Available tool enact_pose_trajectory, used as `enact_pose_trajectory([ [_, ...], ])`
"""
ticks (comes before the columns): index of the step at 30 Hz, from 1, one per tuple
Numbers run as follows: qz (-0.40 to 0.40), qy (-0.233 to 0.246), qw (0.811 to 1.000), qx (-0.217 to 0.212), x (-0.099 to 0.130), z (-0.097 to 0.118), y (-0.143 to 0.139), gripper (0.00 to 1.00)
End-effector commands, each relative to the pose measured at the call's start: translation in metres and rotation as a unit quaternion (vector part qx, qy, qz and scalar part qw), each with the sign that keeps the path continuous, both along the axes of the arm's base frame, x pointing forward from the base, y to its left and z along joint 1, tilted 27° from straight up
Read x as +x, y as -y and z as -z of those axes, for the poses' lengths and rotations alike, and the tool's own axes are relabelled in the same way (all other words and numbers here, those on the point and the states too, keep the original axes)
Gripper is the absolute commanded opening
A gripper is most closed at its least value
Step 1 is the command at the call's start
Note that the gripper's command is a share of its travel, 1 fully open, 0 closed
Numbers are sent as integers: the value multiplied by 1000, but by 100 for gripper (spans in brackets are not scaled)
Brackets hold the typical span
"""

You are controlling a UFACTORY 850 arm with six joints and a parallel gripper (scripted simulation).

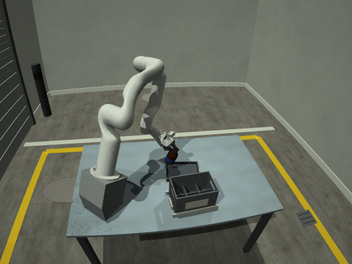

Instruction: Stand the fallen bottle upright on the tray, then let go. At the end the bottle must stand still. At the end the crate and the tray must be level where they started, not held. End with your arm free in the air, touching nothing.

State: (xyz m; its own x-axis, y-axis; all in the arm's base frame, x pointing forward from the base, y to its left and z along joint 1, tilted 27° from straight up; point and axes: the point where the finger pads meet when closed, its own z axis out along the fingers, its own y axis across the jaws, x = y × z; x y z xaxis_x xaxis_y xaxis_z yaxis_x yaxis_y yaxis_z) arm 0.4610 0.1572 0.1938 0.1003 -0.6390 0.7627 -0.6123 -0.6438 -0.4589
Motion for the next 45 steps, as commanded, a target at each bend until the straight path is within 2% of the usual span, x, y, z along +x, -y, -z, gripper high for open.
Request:
enact_pose_trajectory([
  [1,0,1,1000,0,1,-1,0,0],
  [45,0,1,1000,0,32,-8,9,0],
])
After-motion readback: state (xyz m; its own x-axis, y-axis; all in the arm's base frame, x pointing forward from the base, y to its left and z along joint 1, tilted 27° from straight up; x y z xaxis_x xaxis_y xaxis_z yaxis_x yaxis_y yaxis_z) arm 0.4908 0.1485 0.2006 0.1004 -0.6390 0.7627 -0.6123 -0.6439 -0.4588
